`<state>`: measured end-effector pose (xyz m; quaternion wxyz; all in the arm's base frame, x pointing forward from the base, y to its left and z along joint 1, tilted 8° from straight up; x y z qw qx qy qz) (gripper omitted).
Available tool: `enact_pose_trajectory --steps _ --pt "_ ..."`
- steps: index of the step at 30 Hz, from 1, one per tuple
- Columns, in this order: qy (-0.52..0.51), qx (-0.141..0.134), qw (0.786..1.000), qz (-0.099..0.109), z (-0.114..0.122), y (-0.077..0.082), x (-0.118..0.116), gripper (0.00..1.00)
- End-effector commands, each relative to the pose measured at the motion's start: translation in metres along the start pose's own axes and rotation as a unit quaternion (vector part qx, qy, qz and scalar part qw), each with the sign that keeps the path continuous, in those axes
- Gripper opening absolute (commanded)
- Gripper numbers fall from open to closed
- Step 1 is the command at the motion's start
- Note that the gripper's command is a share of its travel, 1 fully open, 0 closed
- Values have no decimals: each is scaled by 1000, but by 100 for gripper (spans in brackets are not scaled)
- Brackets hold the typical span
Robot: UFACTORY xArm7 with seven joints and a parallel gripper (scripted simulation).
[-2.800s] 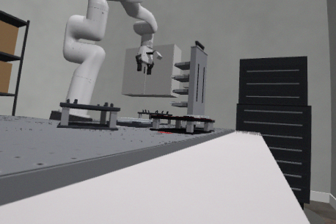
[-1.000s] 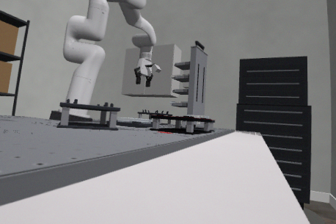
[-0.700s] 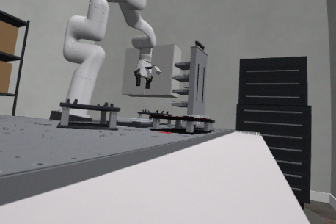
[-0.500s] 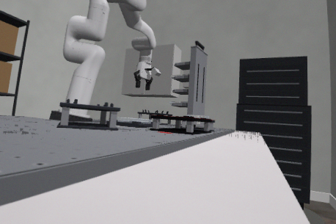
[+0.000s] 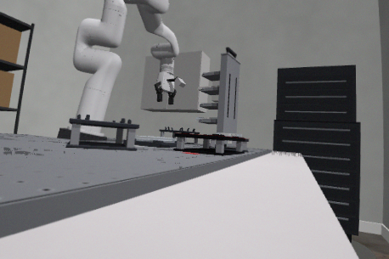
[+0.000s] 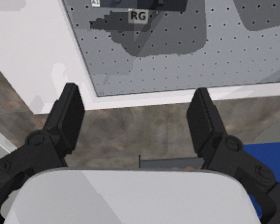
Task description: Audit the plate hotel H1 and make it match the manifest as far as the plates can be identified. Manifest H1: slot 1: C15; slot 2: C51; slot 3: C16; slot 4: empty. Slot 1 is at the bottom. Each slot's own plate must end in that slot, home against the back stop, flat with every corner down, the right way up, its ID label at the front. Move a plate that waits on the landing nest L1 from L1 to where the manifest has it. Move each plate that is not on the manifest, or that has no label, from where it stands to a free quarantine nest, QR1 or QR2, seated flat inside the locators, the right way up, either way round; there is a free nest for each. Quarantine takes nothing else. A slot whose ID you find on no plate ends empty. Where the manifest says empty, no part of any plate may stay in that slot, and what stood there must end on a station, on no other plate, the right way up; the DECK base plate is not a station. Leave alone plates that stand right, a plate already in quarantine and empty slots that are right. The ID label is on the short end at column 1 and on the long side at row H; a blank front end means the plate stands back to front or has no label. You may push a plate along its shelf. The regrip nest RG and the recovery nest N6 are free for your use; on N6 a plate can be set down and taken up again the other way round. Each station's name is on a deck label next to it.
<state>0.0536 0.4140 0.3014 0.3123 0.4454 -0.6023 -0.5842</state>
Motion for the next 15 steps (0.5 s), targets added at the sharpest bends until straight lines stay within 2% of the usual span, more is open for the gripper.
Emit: enact_pose_trajectory --steps 1,3,5,15 --pt "0 35 999 -8 5 1 0 100" --pt "0 51 999 -11 7 1 0 100" --pt "0 51 999 -11 7 1 0 100" --pt "-1 133 991 -25 16 -1 2 100"
Point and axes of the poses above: the point where the finger pads meet when closed, its own y axis back along the fingers, its own x axis across the jaws, z = x × y, the point moved 6 cm from there along y, back along the fingers, and after that the axes turned 10 degrees about -y, right-handed, at the moved point
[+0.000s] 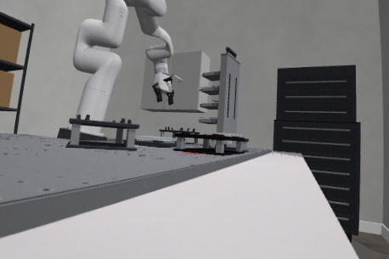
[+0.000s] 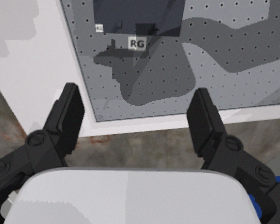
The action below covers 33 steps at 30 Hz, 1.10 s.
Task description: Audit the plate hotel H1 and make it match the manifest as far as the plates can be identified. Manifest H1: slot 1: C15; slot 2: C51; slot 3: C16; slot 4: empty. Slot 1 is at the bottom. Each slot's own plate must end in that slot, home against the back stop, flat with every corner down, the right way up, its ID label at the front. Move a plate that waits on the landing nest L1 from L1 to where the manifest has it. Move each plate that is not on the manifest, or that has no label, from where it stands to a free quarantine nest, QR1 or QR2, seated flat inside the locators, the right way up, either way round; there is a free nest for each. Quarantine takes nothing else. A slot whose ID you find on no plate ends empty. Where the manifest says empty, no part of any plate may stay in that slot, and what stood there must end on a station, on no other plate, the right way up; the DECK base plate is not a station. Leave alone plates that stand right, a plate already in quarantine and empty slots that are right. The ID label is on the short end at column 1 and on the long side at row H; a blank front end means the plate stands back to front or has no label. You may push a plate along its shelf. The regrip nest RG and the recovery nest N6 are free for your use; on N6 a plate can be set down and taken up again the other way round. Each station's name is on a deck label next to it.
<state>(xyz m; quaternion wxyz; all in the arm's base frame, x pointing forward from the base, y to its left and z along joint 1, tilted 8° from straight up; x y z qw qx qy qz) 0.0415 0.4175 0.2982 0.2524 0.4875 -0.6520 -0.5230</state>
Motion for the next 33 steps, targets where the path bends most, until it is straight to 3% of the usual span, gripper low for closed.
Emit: enact_pose_trajectory --steps 1,5,7,22,24,33 --pt "-1 35 999 -7 4 1 0 100" --pt "-1 68 998 -13 8 1 1 100" --pt "-1 68 998 -13 8 1 1 100" --pt "-1 190 981 -34 23 -3 3 100" --pt "-1 190 981 -34 23 -3 3 100" --pt "-1 262 964 -47 31 -7 5 100"
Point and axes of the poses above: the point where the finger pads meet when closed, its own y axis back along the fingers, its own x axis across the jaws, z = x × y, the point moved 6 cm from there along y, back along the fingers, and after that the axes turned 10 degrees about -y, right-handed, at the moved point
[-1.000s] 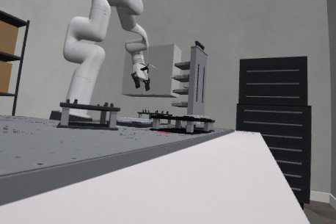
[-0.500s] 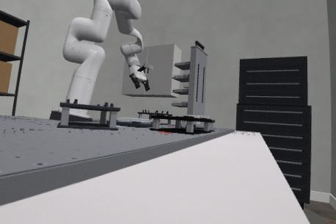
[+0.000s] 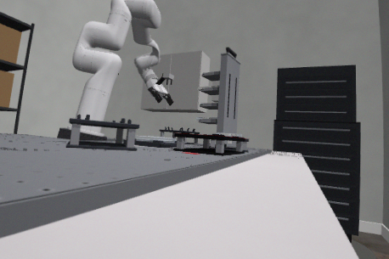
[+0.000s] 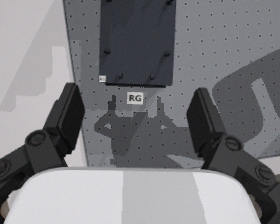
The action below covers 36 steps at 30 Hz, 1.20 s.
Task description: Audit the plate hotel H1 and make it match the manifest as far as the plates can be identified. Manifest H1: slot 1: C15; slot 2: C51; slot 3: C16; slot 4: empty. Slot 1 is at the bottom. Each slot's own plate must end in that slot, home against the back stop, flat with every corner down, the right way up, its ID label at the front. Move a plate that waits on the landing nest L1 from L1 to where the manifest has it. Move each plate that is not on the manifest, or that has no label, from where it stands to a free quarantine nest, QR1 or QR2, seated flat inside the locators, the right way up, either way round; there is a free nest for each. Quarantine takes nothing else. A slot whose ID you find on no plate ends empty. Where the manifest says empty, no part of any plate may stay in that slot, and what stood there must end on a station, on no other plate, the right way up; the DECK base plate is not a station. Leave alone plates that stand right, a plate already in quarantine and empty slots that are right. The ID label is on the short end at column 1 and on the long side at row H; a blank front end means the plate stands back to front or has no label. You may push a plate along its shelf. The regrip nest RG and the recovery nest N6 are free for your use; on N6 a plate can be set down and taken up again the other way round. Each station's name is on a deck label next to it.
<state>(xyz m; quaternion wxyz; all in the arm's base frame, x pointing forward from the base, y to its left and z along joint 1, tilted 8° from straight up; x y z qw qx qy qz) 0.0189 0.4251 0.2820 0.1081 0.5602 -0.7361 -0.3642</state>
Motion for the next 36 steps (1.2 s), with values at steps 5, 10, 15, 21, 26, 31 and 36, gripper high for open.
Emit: enact_pose_trajectory --steps 5,10,15,21,26,31,36 --pt "-1 67 998 -12 8 0 1 100" --pt "-1 92 996 -16 11 0 1 100" --pt "-1 133 991 -23 15 -1 2 100" --pt "-1 181 983 -32 21 -3 3 100" --pt "-1 205 978 -36 24 -4 4 100" --pt "-1 245 968 -43 28 -7 4 100" --pt "-1 285 957 -50 32 -9 5 100"
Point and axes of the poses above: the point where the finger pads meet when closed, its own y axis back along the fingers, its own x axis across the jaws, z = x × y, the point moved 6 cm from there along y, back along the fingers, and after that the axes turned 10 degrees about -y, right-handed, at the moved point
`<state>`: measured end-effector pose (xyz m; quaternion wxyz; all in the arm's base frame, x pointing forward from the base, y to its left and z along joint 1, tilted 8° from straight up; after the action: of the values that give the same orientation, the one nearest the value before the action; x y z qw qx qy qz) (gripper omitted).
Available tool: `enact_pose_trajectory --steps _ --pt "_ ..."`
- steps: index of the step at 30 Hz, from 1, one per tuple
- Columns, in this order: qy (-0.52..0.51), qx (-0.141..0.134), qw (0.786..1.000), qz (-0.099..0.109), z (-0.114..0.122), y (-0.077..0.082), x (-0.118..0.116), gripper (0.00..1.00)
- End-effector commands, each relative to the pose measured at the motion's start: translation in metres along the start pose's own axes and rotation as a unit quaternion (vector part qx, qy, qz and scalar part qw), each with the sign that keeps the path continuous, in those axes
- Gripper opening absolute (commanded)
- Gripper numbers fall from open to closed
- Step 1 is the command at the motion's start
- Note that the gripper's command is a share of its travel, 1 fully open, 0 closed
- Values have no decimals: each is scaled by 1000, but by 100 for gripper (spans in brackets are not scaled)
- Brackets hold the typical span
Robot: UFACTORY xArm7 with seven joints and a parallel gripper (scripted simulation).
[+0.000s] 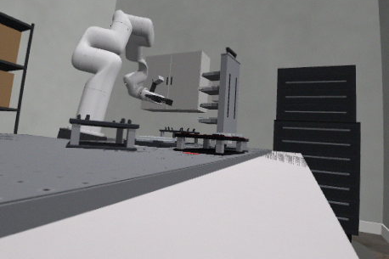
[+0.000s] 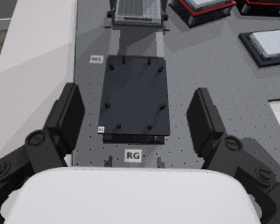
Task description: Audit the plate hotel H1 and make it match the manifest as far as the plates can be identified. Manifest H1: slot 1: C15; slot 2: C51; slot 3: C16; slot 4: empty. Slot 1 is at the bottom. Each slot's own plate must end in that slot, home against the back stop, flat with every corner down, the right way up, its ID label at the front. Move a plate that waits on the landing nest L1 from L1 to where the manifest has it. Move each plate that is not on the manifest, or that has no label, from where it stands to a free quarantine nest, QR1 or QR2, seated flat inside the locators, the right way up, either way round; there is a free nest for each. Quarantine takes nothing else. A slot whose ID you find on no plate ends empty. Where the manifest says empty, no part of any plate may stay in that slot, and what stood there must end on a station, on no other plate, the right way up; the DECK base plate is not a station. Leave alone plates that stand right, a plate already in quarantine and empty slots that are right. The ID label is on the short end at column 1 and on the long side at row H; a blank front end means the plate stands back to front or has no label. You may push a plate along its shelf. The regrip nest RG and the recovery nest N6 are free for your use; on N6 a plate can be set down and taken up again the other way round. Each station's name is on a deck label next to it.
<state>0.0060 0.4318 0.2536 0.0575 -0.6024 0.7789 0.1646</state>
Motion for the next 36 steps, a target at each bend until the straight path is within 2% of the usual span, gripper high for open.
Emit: enact_pose_trajectory --steps 1,4,6,15,28,36 --pt "-1 34 999 -5 3 0 0 100" --pt "-1 59 998 -9 6 0 0 100" --pt "-1 59 998 -9 6 0 0 100" --pt "-1 133 991 -22 15 -2 2 100" --pt "-1 135 991 -23 15 -2 2 100" --pt "-1 135 991 -23 35 -8 5 100"
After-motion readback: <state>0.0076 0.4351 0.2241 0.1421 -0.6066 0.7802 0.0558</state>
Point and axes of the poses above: the point where the finger pads meet when closed, its own y axis back along the fingers, its own x axis across the jaws, z = x × y, the point moved 6 cm from there along y, back along the fingers, and after that the axes turned 10 degrees about -y, right-handed, at the moved point
